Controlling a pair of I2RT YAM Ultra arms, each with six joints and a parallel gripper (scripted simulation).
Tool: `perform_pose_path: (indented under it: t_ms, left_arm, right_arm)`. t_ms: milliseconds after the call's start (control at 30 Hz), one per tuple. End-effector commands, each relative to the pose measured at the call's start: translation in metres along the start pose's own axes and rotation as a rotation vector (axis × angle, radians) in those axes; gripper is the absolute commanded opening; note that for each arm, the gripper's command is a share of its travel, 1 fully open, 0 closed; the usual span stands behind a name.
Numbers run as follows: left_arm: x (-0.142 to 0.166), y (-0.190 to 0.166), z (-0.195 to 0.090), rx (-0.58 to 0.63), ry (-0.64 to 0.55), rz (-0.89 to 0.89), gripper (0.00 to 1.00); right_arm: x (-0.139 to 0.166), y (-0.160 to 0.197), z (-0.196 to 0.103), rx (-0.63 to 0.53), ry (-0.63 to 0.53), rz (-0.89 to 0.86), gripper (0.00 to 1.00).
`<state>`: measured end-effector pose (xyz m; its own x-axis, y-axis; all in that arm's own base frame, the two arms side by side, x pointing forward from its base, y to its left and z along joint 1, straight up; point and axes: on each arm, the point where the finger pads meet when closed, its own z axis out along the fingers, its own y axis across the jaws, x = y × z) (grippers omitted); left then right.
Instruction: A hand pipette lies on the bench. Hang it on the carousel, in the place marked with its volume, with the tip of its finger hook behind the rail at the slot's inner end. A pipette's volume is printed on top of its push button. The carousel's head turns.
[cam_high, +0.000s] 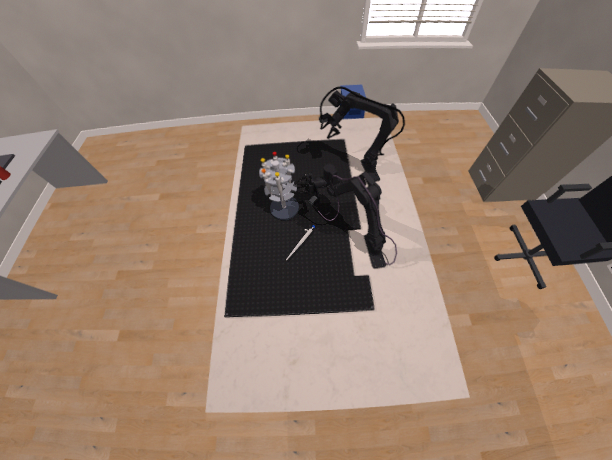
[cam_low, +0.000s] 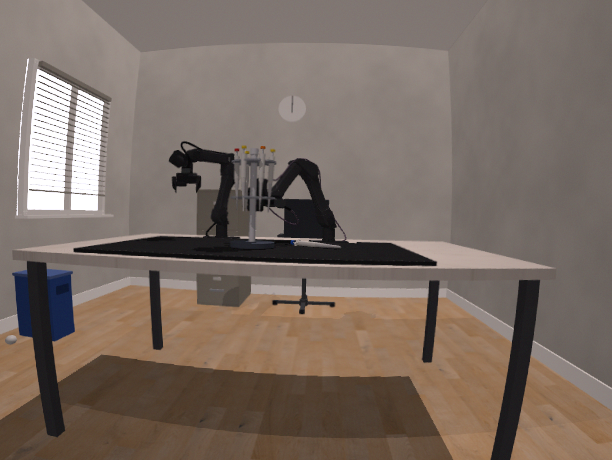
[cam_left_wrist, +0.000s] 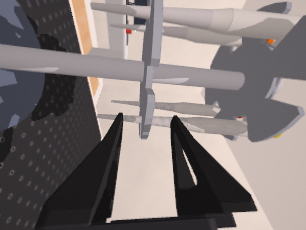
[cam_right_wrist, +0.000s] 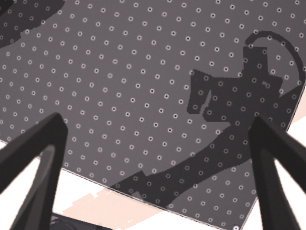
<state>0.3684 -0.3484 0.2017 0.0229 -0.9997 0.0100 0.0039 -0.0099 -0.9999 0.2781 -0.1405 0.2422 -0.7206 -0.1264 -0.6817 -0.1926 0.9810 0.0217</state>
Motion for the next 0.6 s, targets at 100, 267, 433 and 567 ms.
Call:
perform_pose_path:
  t_ms: [100, 267, 433, 567]
  left_arm:
    - [0.0034, -0.0060, 0.0012, 0.003, 0.011, -0.003, 0.49]
    - [0.0072, -0.0078, 0.0042, 0.003, 0.016, 0.001, 0.00]
    - [0.0067, -0.0109, 0.0039, 0.006, 0.016, -0.006, 0.00]
    - [0.0067, -0.0109, 0.0039, 0.006, 0.016, -0.006, 0.00]
  right_arm:
    - [-0.0098, -0.0042, -0.0057, 0.018, -0.041, -0.025, 1.00]
    - [-0.0098, -0.0042, -0.0057, 0.018, -0.041, -0.025, 1.00]
    - [-0.0098, -0.0042, -0.0057, 0.018, -0.041, -0.025, 1.00]
    - [-0.0098, -0.0042, -0.0057, 0.018, -0.041, -0.025, 1.00]
